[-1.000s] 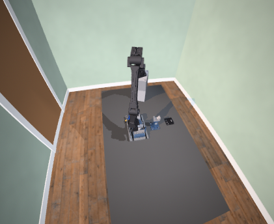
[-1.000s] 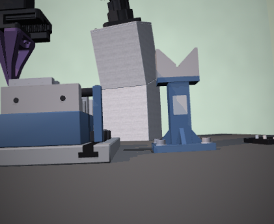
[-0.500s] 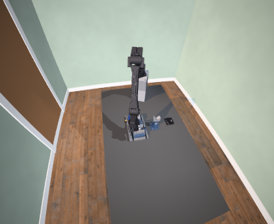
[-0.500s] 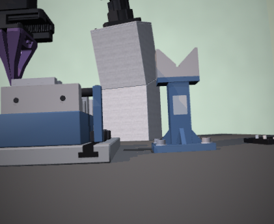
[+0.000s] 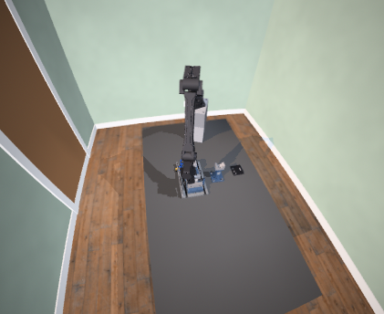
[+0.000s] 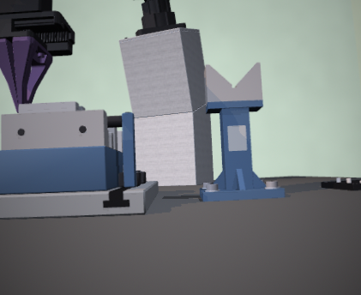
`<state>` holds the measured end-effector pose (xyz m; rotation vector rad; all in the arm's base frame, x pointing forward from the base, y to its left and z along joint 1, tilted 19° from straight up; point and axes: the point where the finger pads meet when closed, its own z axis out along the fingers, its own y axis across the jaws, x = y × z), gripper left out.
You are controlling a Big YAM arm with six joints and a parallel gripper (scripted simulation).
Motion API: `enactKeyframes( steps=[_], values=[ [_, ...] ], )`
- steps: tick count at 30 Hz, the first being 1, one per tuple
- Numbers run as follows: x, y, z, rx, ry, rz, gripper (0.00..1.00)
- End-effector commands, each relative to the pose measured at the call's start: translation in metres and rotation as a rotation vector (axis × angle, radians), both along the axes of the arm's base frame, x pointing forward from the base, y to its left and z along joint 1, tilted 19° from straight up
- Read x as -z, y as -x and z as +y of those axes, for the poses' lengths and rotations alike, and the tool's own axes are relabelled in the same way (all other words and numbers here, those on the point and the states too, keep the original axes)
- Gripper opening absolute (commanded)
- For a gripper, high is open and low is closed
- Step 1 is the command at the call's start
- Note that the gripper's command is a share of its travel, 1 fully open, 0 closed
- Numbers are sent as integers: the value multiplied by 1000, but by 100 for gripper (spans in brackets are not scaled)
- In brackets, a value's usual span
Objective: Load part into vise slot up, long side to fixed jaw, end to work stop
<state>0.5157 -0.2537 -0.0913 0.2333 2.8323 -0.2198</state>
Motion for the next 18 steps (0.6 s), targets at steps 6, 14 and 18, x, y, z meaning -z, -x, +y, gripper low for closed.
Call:
enactKeyframes(
  steps=[6, 14, 18],
  values=[
    [-13, -12, 11, -11, 8, -31, 0],
    [-12, -12, 13, -11, 8, -30, 0],
    [-12, -12, 14, -11, 7, -29, 0]
  ],
)
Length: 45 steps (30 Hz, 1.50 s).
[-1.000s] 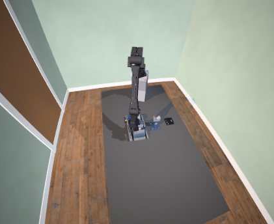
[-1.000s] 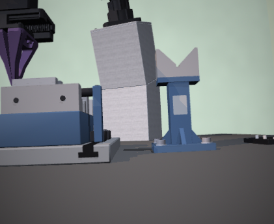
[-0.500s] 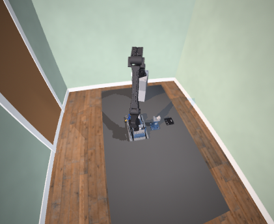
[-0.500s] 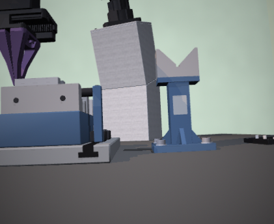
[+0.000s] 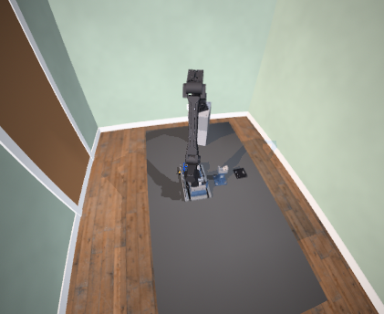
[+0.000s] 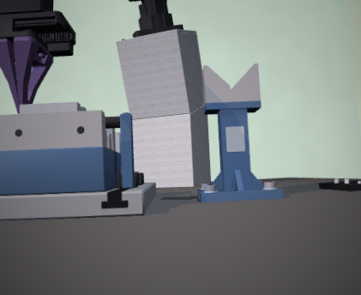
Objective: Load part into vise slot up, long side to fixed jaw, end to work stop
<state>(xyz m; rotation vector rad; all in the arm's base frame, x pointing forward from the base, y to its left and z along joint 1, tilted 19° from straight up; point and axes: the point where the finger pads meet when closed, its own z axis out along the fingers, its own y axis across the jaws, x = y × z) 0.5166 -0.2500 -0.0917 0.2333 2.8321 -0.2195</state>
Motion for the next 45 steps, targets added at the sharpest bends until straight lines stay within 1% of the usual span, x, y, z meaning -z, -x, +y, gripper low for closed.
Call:
enactKeyframes(
  steps=[1, 45],
  values=[
    [-12, -11, 10, -11, 8, -31, 0],
    [-11, -12, 14, -12, 7, -29, 0]
  ],
)
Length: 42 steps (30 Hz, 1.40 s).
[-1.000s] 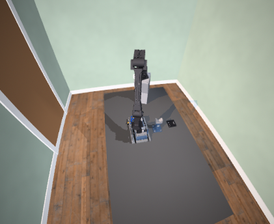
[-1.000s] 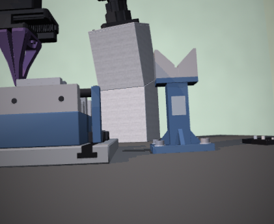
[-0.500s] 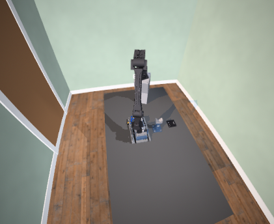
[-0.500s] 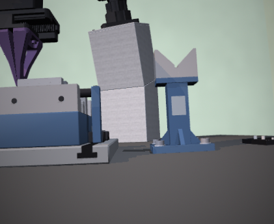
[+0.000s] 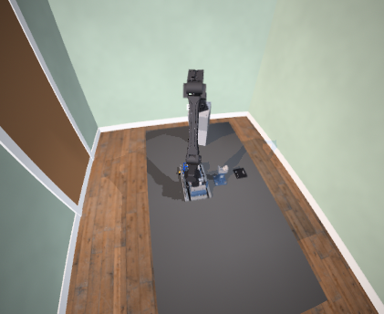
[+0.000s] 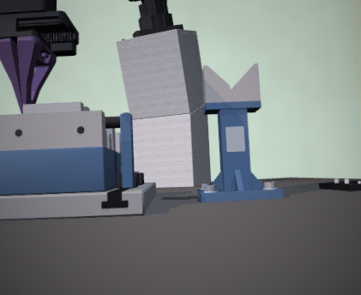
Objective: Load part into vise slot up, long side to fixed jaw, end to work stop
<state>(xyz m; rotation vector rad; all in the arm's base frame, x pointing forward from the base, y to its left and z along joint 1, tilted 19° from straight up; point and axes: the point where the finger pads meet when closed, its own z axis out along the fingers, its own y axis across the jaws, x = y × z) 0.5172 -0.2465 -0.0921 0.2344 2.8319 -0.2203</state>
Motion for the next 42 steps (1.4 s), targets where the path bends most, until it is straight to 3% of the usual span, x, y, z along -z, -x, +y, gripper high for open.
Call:
enactKeyframes(
  steps=[1, 35, 42],
  values=[
    [-12, -11, 10, -13, 7, -29, 0],
    [-12, -11, 10, -15, 7, -29, 0],
    [-16, -14, -6, -20, 12, -29, 0]
  ],
)
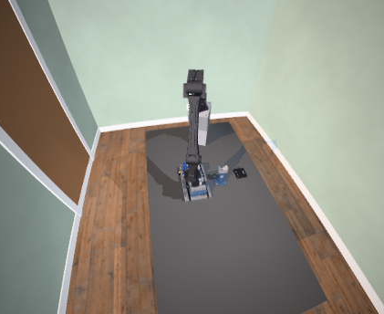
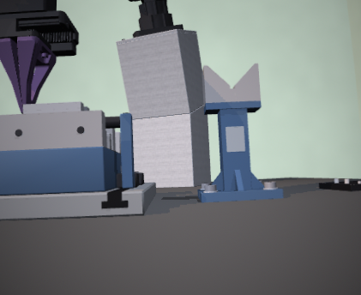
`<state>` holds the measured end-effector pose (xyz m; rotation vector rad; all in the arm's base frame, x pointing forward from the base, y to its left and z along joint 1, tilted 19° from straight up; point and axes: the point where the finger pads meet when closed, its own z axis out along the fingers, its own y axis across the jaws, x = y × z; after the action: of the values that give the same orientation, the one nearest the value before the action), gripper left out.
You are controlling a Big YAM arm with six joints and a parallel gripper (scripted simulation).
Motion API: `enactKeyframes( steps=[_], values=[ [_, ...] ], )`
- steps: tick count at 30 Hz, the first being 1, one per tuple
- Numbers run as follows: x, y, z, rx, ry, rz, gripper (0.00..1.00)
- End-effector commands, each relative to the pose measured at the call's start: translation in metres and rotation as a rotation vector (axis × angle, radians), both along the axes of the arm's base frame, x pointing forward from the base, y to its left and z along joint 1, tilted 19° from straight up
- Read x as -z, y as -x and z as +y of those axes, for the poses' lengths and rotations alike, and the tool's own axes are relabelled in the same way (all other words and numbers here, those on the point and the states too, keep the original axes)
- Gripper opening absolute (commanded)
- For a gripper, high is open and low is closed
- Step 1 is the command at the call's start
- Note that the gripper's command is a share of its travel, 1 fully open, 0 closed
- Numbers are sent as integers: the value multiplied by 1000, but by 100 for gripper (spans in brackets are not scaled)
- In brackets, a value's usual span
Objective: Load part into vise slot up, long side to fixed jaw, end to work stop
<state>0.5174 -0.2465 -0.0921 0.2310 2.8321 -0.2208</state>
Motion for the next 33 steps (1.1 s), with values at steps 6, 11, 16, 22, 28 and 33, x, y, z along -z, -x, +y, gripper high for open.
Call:
enactKeyframes(
  steps=[6, 11, 16, 22, 28, 33],
  values=[
    [-10, -5, -16, -7, 5, -13, 0],
    [-7, -5, -26, -7, 3, -10, 0],
    [-5, 1, -30, -7, -1, -1, 0],
    [-13, -6, -26, -22, 8, -15, 0],
    [-15, -5, -26, -20, 8, -16, 0],
    [-22, 1, -22, -20, 7, -15, 0]
  ],
)
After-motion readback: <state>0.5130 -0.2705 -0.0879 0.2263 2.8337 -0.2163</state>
